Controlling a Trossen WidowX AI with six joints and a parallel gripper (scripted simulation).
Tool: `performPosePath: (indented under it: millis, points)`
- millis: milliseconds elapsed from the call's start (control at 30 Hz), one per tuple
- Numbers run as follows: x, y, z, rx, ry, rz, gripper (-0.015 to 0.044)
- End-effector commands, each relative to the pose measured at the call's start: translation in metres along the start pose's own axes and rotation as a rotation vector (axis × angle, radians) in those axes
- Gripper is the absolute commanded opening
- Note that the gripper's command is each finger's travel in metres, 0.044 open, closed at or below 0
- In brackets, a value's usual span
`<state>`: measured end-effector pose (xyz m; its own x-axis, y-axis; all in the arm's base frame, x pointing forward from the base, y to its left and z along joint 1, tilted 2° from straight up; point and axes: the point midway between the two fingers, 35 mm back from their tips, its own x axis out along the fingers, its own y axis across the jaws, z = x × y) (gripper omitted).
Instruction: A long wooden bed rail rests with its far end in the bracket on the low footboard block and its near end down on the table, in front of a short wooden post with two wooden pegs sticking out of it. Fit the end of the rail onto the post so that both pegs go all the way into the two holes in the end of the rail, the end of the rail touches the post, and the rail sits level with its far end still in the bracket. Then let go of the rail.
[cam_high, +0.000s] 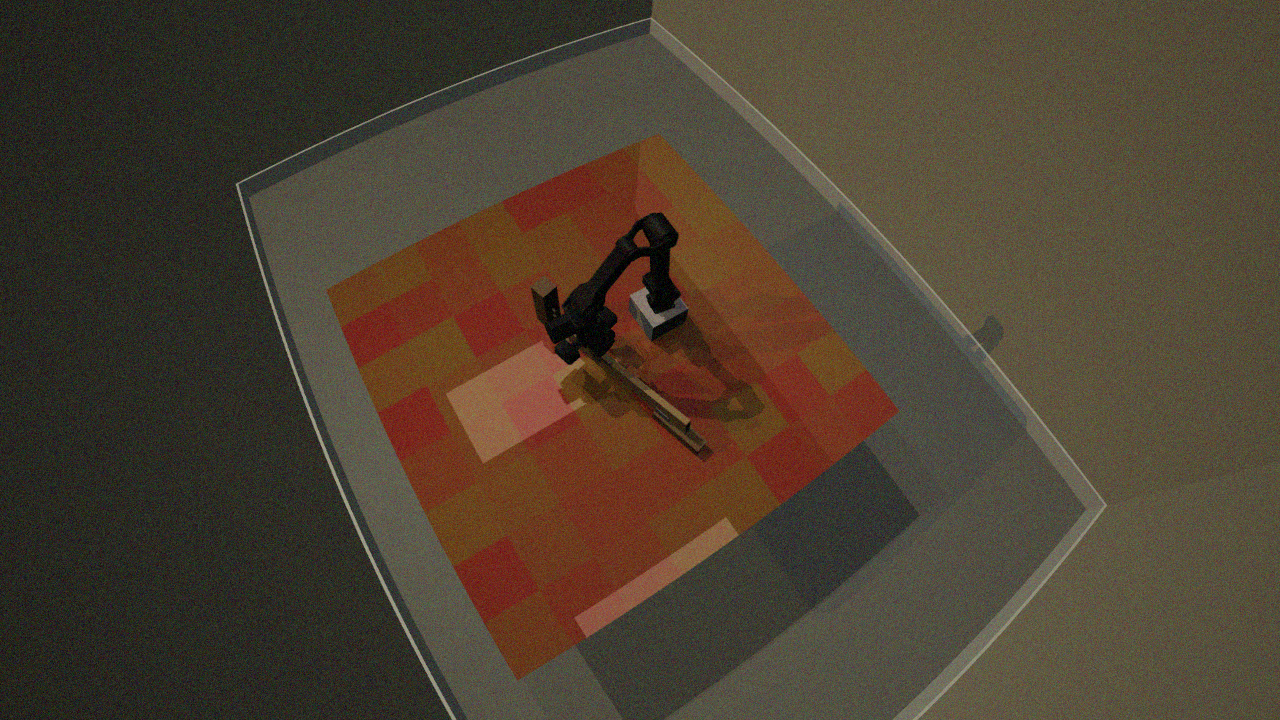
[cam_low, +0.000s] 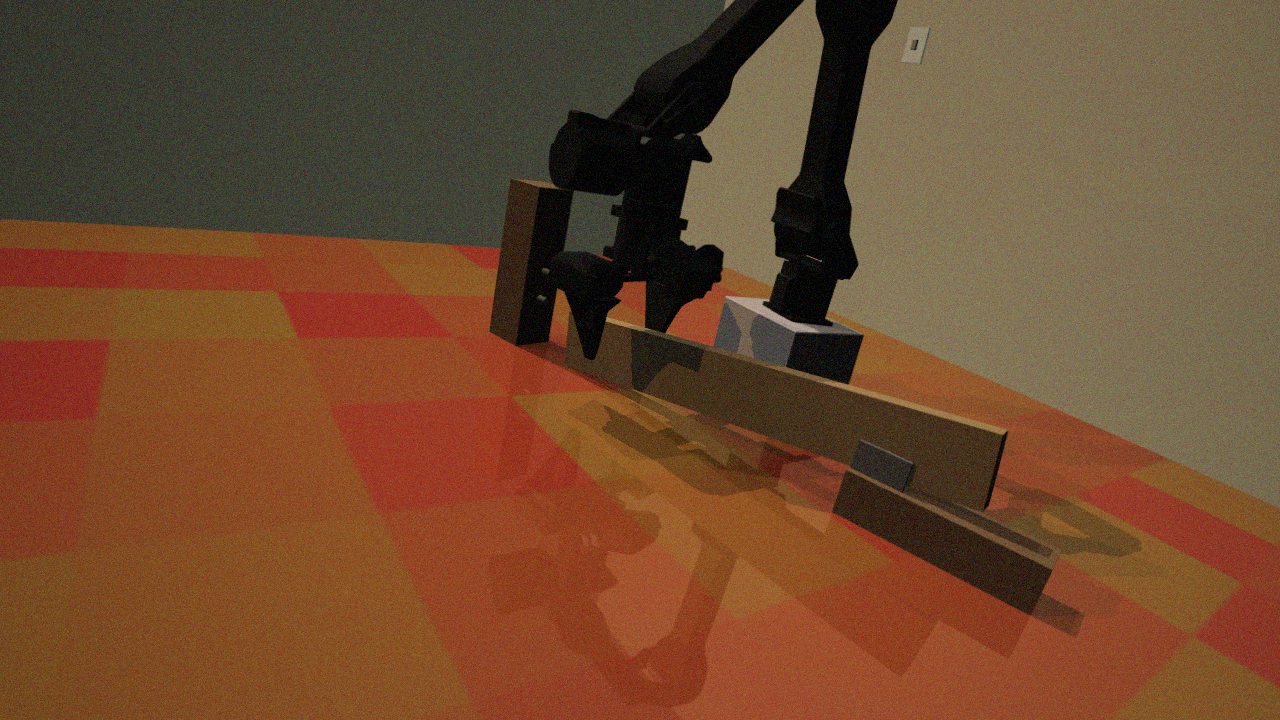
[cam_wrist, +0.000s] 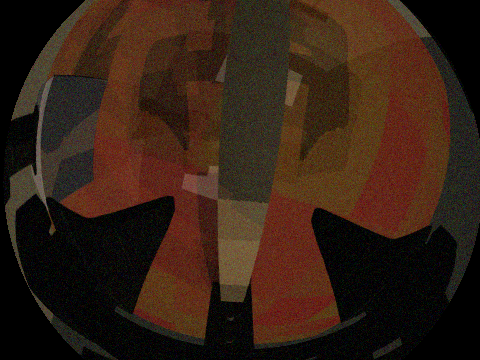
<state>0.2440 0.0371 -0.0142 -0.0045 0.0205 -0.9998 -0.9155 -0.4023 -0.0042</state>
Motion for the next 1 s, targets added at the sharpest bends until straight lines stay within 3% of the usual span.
performPosePath:
  millis: [0, 333, 800, 967]
  points:
    - [0.006, 0.002, 0.001, -0.004, -0.004, 0.003, 0.044]
    - [0.019, 0.004, 0.001, -0.004, -0.004, 0.003, 0.044]
    - [0.019, 0.004, 0.001, -0.004, -0.004, 0.003, 0.0072]
    - [0.019, 0.004, 0.001, -0.004, -0.004, 0.003, 0.0039]
